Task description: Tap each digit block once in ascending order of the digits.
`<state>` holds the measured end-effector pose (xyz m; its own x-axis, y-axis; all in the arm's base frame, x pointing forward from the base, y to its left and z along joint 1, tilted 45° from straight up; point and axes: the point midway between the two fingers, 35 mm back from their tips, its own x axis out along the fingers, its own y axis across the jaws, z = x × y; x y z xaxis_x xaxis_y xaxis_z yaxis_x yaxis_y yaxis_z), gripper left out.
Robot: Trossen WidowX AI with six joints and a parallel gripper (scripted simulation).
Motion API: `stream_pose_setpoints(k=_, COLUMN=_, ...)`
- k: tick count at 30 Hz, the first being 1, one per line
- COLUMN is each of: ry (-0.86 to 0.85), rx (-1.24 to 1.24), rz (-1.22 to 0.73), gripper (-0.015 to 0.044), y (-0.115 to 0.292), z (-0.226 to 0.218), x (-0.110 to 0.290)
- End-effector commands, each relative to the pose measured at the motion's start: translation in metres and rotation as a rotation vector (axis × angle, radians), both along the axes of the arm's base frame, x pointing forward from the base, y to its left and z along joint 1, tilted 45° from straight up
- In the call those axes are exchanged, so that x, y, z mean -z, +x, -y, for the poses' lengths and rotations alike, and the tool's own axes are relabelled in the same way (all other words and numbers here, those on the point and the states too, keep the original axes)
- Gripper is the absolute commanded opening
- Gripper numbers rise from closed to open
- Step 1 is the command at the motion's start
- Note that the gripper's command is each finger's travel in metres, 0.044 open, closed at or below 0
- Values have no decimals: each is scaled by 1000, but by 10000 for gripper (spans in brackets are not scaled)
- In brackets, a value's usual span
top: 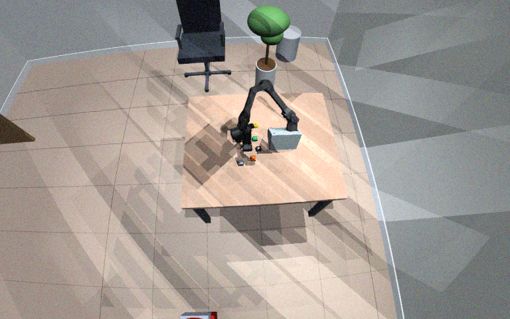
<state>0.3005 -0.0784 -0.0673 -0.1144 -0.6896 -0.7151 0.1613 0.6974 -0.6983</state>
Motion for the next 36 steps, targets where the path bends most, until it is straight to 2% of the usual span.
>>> stream_pose_setpoints(k=1, ry=-6, rx=-4, rz=-9, gripper=20, y=-1, z=4, x=4)
stream_pose_setpoints(k=24, ry=-7, rx=-4, rz=-9, gripper=20, y=-5, z=21, x=21)
stream_pose_setpoints(k=28, ry=-5, rx=-3, rz=-8, gripper=20, y=-1, z=2, x=1)
stream_pose_setpoints(k=33, ry=-5, rx=-4, rz=-9, gripper=20, y=0, z=-2, x=-2)
stream_pose_setpoints(k=36, ry=0, rx=-4, rz=-8, gripper=20, y=8, z=-35, x=-34)
